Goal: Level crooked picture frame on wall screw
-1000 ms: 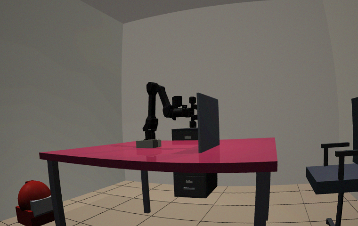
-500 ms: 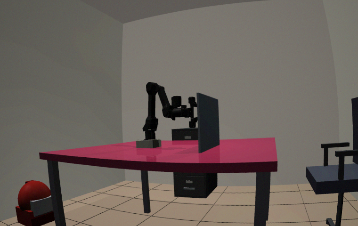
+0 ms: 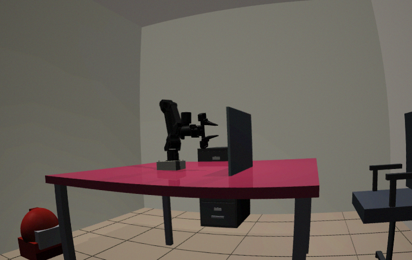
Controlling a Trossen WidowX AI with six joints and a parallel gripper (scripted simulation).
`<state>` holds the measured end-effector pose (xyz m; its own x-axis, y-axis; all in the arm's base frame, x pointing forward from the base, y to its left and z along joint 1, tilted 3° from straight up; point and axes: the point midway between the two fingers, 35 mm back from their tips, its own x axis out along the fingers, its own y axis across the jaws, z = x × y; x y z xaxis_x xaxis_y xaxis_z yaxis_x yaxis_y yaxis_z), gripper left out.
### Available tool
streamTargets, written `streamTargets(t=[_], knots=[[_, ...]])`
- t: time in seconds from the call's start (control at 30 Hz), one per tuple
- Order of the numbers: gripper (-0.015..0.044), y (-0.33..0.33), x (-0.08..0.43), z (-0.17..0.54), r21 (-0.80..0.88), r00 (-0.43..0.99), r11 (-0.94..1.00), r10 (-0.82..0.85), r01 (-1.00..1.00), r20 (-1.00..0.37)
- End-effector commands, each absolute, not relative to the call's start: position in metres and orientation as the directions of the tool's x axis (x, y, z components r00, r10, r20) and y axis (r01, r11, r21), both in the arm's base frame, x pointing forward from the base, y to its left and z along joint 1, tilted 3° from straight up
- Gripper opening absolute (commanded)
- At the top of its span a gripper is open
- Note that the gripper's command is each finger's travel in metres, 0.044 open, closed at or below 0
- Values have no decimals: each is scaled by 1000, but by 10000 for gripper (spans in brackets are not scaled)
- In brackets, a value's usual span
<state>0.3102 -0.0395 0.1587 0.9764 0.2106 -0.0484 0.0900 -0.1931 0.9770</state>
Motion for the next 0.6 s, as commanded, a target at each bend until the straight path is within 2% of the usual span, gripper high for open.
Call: streamTargets(t=[0.0,0.27,0.57], knots=[[260,-58,291,175,972,979,-220,201,78,-33],[260,-78,229,197,943,978,-320,204,97,-31],[260,-78,224,199,940,978,-328,204,98,-30]])
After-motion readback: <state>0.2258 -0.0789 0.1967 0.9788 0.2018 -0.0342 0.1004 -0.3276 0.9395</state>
